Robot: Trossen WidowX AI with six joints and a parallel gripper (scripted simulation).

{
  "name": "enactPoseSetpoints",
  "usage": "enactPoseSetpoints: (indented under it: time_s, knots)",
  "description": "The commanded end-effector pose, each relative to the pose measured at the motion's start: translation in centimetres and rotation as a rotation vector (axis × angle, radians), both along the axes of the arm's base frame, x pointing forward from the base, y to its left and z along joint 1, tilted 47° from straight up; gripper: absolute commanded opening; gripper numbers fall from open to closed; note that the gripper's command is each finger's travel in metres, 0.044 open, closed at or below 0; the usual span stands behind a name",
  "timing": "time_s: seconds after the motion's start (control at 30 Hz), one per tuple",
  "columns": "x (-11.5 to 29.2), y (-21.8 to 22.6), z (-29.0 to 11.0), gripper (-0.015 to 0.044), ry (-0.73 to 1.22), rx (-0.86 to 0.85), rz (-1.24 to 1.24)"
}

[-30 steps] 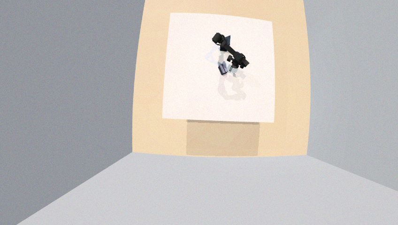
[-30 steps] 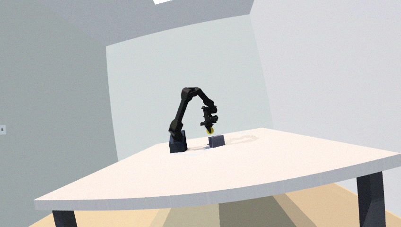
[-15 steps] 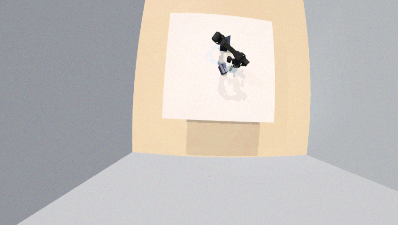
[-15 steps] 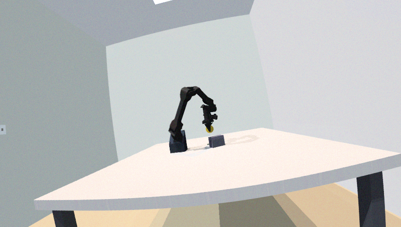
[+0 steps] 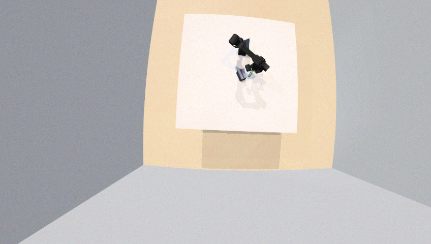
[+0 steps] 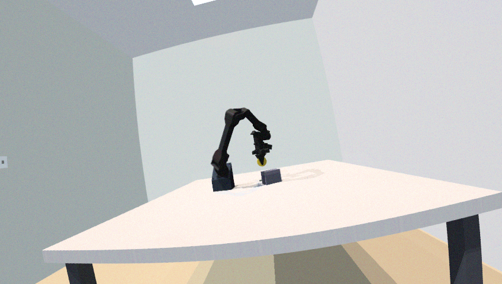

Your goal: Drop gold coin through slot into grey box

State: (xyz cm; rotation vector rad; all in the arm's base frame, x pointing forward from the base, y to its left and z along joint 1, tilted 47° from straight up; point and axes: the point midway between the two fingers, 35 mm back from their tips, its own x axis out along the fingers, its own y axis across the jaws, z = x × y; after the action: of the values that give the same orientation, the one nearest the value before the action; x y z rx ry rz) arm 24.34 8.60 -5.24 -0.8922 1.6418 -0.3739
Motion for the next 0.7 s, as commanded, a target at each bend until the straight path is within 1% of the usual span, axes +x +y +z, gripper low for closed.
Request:
enactPoseSetpoints:
  time_s: [0.0, 0.2, 0.67]
  knots:
    - [-0.1, 0.0, 0.2, 0.0, 0.065, 0.006, 0.06]
    - [0.0, -0.1, 0.3, 0.0, 0.067, 0.007, 0.062]
    - [1.8, -2.1, 2.4, 0.0, 0.066, 0.011, 0.064]
